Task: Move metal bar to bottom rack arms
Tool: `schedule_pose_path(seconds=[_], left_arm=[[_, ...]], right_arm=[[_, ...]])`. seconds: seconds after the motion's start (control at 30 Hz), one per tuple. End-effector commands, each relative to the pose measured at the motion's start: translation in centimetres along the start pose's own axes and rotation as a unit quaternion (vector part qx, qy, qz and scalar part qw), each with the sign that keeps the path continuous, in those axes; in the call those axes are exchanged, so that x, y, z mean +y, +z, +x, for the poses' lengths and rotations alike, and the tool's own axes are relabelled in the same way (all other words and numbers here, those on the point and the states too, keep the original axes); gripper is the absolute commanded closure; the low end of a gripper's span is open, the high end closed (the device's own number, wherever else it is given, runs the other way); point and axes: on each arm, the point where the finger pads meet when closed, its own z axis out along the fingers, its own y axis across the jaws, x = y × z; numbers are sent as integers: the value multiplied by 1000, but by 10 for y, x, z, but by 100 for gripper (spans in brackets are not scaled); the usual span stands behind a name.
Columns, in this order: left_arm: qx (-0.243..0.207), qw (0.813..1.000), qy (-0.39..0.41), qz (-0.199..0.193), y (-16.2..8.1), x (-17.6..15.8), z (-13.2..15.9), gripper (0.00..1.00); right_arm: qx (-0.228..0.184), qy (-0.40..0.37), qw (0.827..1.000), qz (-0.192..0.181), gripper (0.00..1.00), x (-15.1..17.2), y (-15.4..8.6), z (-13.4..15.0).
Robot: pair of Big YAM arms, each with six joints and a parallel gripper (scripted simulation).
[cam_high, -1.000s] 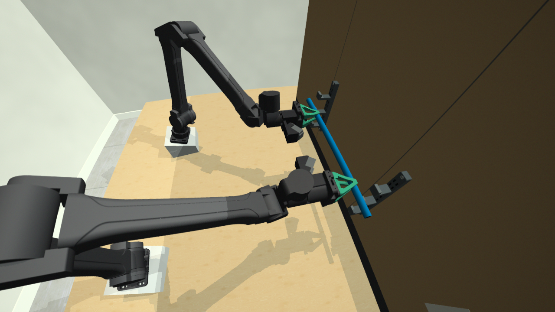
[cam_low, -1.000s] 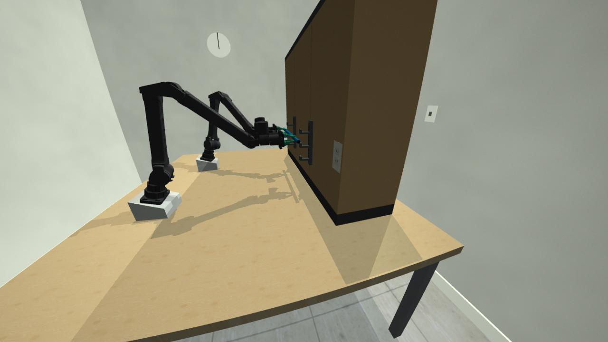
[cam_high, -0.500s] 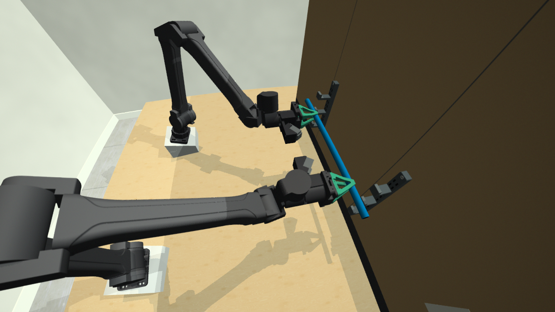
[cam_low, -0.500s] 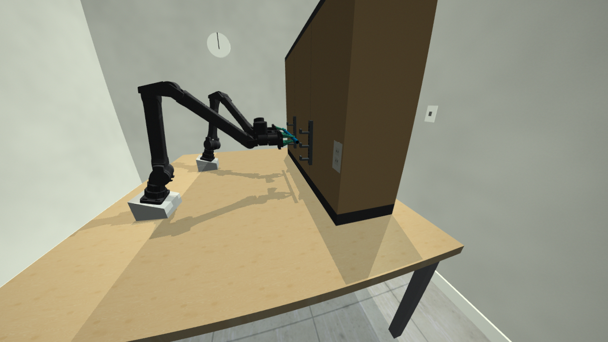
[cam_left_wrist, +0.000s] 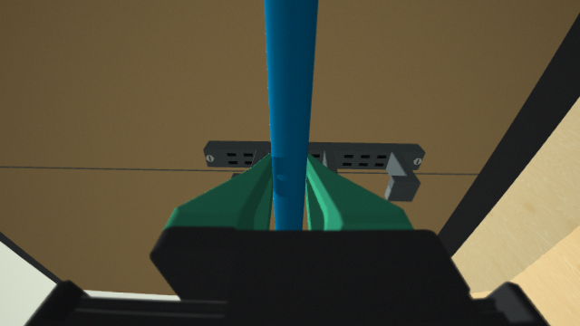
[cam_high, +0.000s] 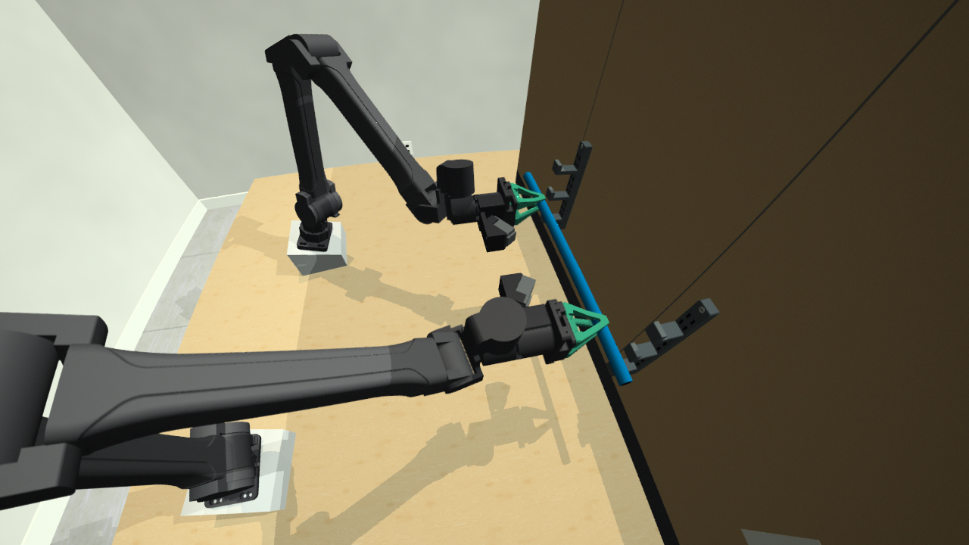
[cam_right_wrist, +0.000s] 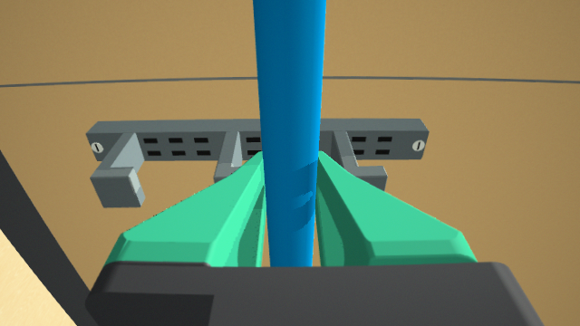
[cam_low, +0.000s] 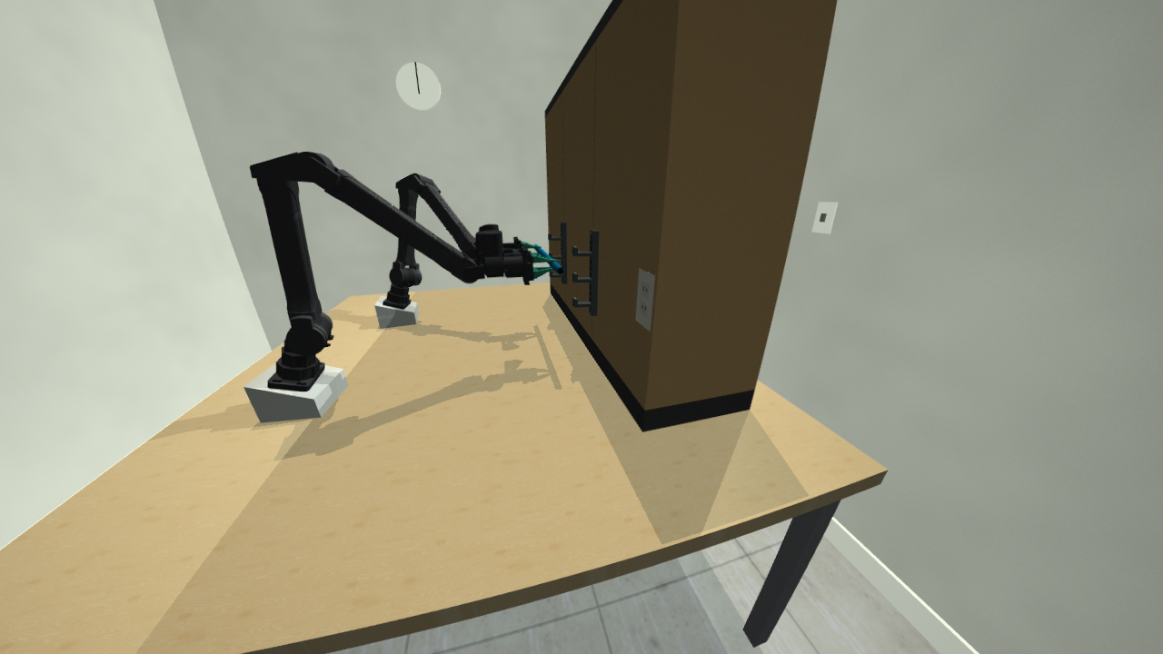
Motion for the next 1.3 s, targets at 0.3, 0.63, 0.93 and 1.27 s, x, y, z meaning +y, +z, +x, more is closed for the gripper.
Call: schedule_pose_path(seconds=[0.3, 0.63, 0.93, 1.27], left_arm=[[9, 999, -24, -30, -23, 30, 8, 100], [9, 999, -24, -30, -36, 30, 8, 100], [9, 999, -24, -30, -51, 29, 8, 100], [9, 999, -24, -30, -64, 28, 8, 100]], right_arm=[[7, 11, 999, 41, 100, -41, -24, 3], [7, 11, 999, 41, 100, -41, -37, 3], [7, 11, 999, 41, 100, -40, -52, 3], [7, 11, 999, 41, 100, -39, -66, 3]])
